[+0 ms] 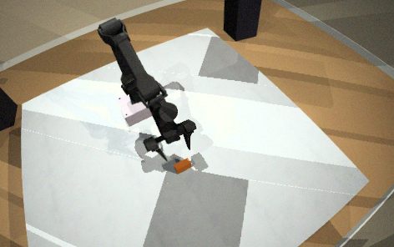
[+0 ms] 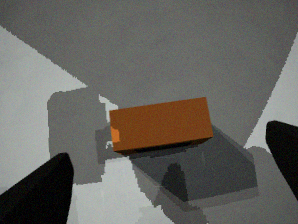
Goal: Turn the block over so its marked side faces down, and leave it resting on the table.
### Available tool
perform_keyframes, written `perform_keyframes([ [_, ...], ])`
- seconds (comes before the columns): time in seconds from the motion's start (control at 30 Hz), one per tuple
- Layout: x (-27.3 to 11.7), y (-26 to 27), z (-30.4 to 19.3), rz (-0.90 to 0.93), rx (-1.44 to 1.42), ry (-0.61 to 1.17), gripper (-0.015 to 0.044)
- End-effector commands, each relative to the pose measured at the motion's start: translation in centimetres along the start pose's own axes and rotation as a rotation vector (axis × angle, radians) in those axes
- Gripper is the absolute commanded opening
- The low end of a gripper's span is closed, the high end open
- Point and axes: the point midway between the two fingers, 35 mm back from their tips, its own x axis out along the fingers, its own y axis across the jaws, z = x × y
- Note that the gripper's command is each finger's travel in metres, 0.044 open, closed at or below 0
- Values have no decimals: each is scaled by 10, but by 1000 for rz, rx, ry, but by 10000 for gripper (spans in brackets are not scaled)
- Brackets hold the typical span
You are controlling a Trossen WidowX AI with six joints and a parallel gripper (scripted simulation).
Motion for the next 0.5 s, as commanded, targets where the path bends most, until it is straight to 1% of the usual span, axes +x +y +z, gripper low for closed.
perform_keyframes([
  [0.0, 2, 1, 8, 4, 2, 70, 440],
  [0.23, 8, 3, 30, 3, -3, 295, 440],
  [0.47, 2, 2, 46, 5, -1, 521, 440],
])
